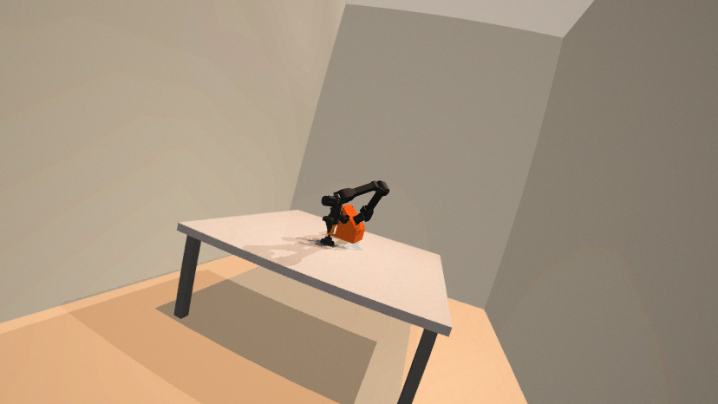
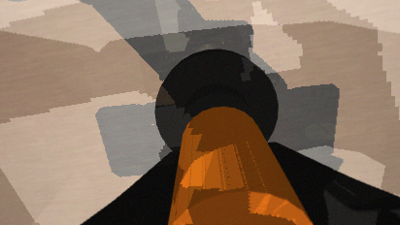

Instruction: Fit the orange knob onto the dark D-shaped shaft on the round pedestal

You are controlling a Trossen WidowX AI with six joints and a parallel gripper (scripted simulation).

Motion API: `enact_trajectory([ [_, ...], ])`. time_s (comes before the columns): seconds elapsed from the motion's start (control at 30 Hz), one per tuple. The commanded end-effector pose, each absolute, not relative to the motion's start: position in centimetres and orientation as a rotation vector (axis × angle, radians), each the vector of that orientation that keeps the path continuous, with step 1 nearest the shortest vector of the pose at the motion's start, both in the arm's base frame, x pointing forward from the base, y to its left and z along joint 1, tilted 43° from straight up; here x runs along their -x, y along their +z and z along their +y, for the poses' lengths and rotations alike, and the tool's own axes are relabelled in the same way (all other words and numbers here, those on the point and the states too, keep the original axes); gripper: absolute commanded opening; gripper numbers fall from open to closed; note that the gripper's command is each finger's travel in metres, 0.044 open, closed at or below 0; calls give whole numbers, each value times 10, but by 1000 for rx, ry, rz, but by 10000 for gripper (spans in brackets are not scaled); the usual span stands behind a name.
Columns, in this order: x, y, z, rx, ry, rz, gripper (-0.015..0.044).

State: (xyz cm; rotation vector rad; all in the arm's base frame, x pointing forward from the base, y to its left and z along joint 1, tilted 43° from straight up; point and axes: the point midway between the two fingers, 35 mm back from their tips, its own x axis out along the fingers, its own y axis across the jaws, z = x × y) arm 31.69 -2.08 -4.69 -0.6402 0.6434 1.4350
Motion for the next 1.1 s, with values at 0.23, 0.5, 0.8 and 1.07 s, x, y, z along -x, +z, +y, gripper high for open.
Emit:
enact_trajectory([
  [0.23, -319, -49, -22, 728, 1472, 570, 0],
  [0.5, -316, -49, -21, 728, 1472, 570, 0],
  [0.8, -317, -45, -22, 728, 1472, 570, 0],
  [1.07, -319, -46, -23, 728, 1472, 570, 0],
])
